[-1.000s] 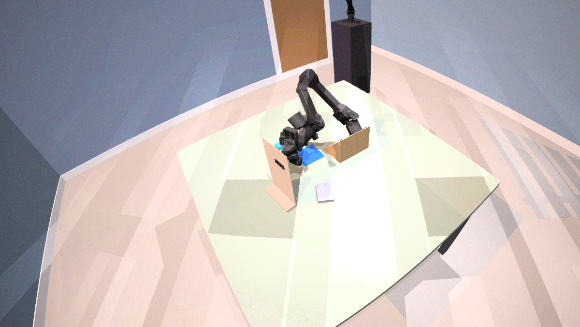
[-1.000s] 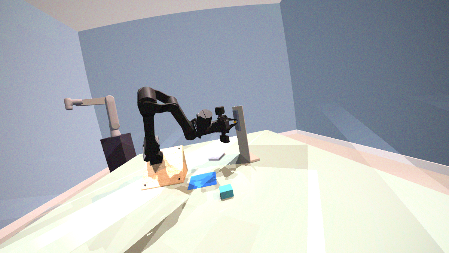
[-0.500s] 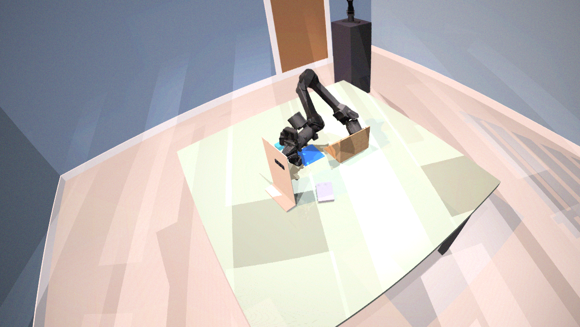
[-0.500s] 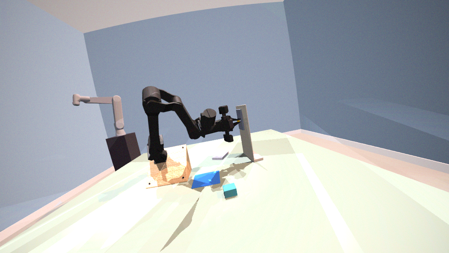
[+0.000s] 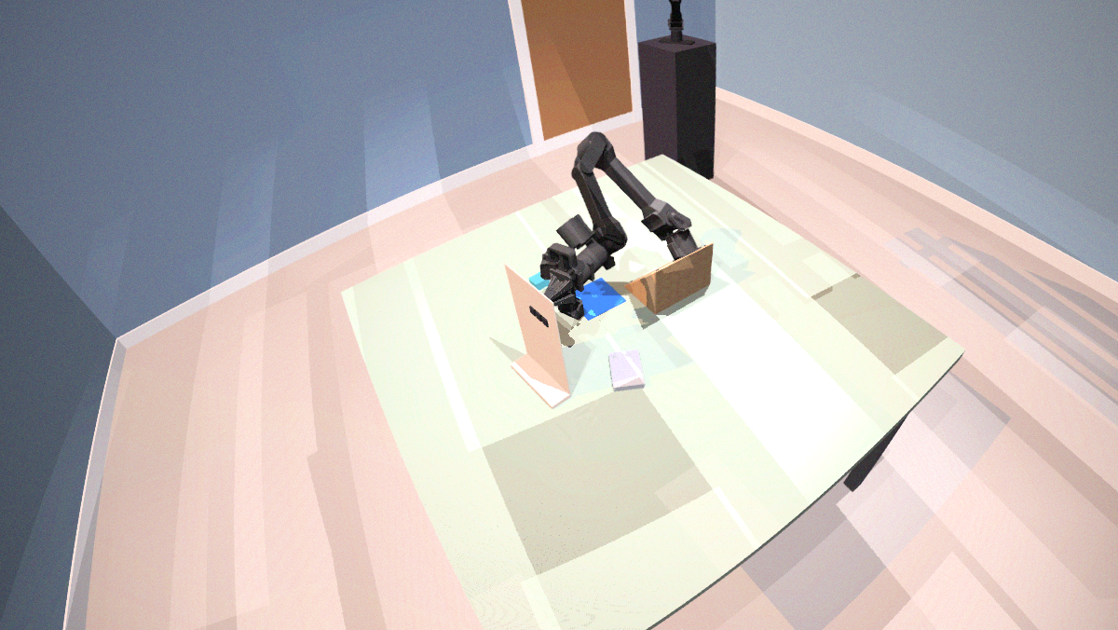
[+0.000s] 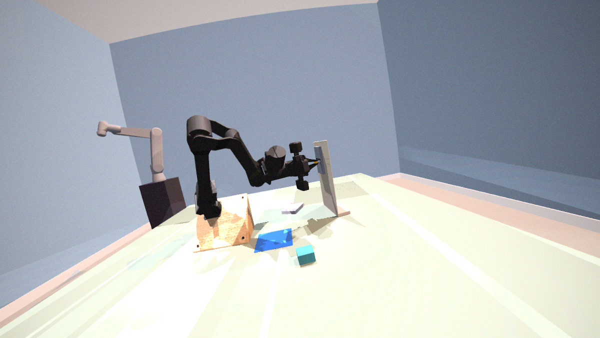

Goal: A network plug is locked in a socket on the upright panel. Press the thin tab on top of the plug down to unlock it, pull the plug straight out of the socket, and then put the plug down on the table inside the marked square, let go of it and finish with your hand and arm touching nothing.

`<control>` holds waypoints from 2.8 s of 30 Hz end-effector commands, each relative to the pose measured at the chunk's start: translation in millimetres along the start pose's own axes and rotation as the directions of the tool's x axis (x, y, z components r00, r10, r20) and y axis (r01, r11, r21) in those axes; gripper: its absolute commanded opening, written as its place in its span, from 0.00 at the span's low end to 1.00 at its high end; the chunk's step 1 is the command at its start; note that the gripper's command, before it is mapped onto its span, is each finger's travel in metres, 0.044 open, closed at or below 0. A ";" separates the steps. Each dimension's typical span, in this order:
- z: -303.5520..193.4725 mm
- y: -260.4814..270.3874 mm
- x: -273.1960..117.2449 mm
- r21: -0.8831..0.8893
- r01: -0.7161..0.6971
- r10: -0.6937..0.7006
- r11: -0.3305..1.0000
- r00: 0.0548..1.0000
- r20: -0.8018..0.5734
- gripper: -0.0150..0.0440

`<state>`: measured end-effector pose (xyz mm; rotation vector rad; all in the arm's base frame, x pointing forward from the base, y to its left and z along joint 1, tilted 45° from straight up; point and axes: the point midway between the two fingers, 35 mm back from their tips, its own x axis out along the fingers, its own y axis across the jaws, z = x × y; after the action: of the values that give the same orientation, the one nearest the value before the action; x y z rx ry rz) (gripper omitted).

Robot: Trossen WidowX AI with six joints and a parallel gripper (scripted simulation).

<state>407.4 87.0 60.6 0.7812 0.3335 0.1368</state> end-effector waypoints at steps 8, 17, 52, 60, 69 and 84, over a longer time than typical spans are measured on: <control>-2.2 -0.2 -8.0 -0.004 0.000 0.000 1.000 1.000 -0.002 0.25; -3.7 -0.2 -13.0 -0.004 0.001 -0.001 1.000 1.000 -0.002 0.25; -13.3 -0.6 -32.3 -0.004 0.002 -0.002 1.000 1.000 -0.003 0.25; -15.5 -0.6 -36.8 -0.003 0.002 -0.002 1.000 1.000 -0.004 0.25; -17.8 -0.7 -41.8 -0.003 0.002 -0.002 1.000 1.000 -0.004 0.25; -21.7 -0.8 -50.1 -0.003 0.002 -0.002 1.000 1.000 -0.004 0.25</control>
<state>355.7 89.3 57.2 0.7725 0.3415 0.1405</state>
